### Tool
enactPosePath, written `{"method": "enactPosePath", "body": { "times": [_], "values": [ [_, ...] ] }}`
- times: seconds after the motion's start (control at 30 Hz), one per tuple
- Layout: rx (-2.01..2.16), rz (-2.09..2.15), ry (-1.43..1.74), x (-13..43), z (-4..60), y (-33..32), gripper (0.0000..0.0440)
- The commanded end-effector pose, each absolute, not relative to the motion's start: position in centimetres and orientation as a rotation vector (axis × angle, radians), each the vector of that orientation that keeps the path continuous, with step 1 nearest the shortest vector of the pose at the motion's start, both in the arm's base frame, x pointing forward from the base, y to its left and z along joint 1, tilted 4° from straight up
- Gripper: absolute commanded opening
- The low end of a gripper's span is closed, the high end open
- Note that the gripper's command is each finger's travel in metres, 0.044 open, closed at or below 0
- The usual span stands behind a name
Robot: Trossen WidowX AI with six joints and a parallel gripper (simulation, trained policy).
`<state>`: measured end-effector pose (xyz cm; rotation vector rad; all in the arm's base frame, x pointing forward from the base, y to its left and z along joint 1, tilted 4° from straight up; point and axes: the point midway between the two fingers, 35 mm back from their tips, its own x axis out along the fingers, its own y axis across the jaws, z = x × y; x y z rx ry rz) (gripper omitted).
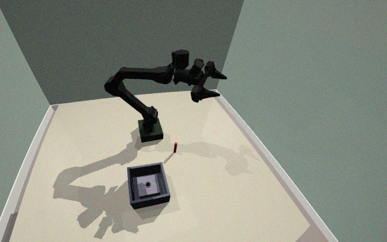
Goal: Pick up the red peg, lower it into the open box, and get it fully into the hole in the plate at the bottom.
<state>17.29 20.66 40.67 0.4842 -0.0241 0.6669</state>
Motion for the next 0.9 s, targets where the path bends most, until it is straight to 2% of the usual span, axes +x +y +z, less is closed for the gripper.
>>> {"method": "enactPosePath", "body": {
  "times": [0.0, 0.4, 0.87],
  "values": [
    [0.452, 0.601, 0.084, 19.6, 38.1, 20.7, 0.0432],
    [0.426, 0.354, 0.456, 24.2, 28.8, 18.1, 0.0426],
    [0.454, 0.031, 0.85, 23.9, 19.3, 13.9, 0.044]
  ]
}}
